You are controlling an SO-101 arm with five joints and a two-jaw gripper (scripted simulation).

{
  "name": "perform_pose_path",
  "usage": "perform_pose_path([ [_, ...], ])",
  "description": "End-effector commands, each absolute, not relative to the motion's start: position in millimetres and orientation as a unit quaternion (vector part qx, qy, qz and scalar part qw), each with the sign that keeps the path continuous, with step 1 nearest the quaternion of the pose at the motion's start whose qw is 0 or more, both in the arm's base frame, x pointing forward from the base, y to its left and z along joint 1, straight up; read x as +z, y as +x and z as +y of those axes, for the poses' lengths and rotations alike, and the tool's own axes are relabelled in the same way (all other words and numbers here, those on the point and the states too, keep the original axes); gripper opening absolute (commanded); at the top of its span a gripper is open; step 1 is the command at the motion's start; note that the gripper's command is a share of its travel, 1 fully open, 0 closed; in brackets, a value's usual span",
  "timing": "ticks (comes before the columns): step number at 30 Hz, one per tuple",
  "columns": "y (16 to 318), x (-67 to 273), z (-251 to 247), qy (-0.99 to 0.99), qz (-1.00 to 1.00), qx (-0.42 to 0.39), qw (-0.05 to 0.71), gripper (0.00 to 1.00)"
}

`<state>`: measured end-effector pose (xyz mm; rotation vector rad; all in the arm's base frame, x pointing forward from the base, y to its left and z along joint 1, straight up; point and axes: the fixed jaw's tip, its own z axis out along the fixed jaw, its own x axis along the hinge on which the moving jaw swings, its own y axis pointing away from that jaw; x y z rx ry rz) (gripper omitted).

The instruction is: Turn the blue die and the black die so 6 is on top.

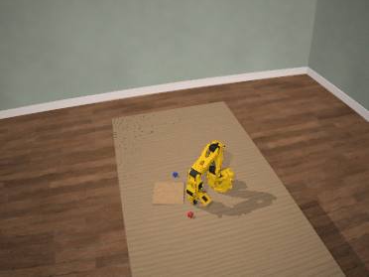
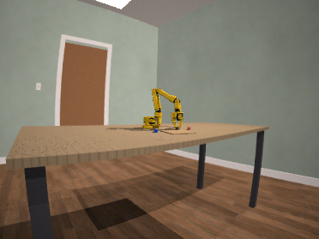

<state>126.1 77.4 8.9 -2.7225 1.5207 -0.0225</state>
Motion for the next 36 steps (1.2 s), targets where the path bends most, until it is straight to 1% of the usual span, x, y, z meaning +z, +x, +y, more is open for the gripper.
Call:
perform_pose_path([
  [1, 127.1, 9.6, 79.4, -0.873, 0.488, -0.01, 0.018, 0.08],
  [8, 127.1, 9.6, 79.4, -0.873, 0.488, -0.01, 0.018, 0.1],
  [15, 127.1, 9.6, 79.4, -0.873, 0.488, -0.01, 0.018, 0.17],
  [17, 127.1, 9.6, 79.4, -0.873, 0.488, -0.01, 0.018, 0.17],
  [26, 127.1, 9.6, 79.4, -0.873, 0.488, -0.01, 0.018, 0.26],
  [36, 127.1, 9.7, 79.4, -0.873, 0.488, -0.01, 0.018, 0.27],
])
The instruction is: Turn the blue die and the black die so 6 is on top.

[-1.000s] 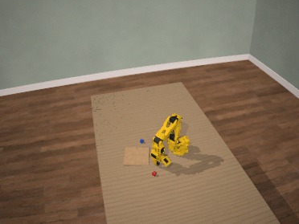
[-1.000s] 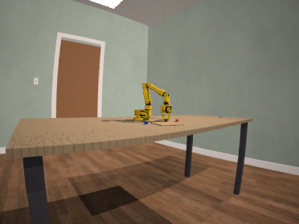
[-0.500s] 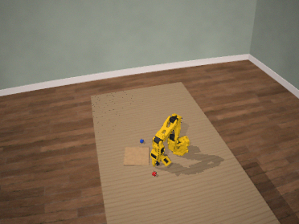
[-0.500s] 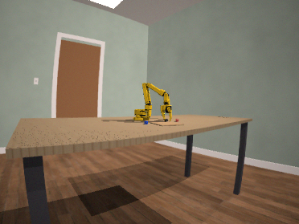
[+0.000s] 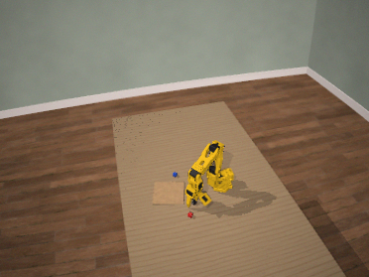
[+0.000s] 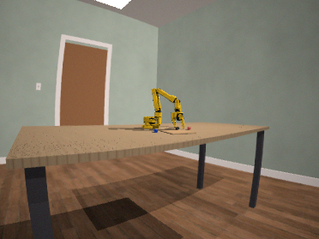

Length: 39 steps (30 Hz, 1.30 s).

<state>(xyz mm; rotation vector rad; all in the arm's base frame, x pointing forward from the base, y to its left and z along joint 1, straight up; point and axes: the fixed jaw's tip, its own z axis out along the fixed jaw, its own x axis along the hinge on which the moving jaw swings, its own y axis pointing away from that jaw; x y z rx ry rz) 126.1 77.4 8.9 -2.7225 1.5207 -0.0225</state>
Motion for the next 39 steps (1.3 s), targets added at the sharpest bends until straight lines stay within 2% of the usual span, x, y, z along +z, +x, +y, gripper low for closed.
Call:
perform_pose_path([
  [1, 127, 10, 79, -0.873, 0.488, -0.01, 0.018, 0.27],
  [24, 126, 66, 79, -0.873, 0.488, -0.01, 0.018, 0.27],
  [39, 126, 70, 78, -0.873, 0.488, -0.01, 0.018, 0.27],
])
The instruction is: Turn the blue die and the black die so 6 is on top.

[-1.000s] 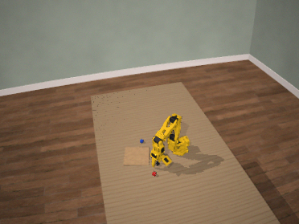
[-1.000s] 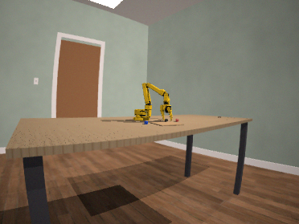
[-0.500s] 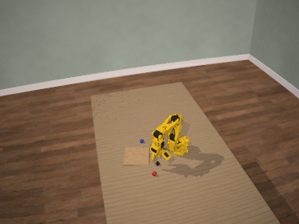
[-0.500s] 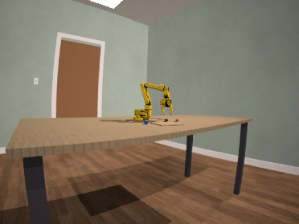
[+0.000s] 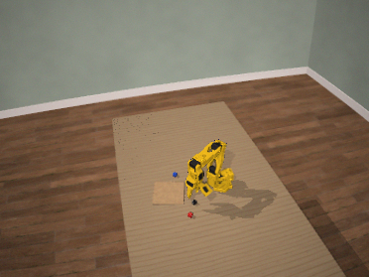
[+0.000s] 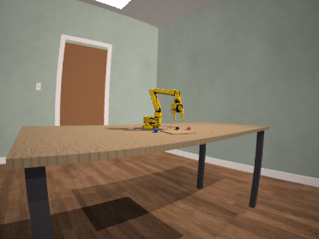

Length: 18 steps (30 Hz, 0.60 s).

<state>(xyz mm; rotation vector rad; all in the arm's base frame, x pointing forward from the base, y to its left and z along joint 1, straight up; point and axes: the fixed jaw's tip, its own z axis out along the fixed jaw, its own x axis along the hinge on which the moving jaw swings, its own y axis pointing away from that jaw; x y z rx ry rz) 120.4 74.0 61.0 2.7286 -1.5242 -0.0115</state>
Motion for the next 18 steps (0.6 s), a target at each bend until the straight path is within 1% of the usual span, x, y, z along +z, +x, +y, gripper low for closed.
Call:
perform_pose_path([
  [1, 125.5, 69.6, 78.4, 0.873, -0.488, 0.01, -0.018, 0.27],
  [13, 125.7, 70.1, 78.5, 0.873, -0.488, 0.011, -0.02, 0.27],
  [18, 127.9, 76.8, 79.8, 0.872, -0.488, 0.025, -0.045, 0.27],
])
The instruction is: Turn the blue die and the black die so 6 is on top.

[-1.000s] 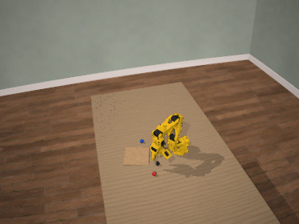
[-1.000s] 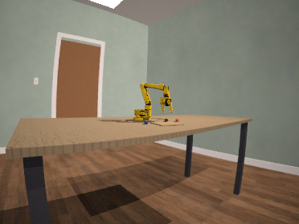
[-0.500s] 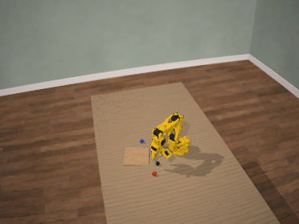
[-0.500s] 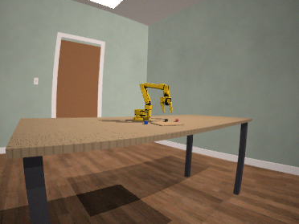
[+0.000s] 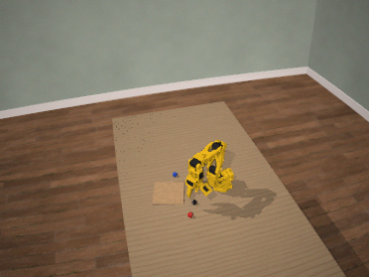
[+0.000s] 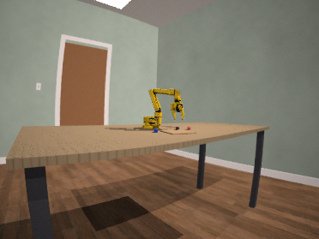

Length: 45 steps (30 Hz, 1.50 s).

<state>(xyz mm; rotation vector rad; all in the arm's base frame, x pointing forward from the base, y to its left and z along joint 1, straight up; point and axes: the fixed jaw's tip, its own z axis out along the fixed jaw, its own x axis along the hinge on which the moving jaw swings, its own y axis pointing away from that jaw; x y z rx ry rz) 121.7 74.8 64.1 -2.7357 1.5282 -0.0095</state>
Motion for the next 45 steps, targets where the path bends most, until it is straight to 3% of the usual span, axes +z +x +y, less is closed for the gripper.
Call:
perform_pose_path([
  [1, 129, 79, 80, -0.871, 0.487, -0.03, 0.054, 0.26],
  [19, 134, 130, 83, -0.843, 0.471, -0.124, 0.227, 0.25],
  [45, 133, 131, 86, -0.813, 0.524, -0.106, 0.23, 0.25],
])
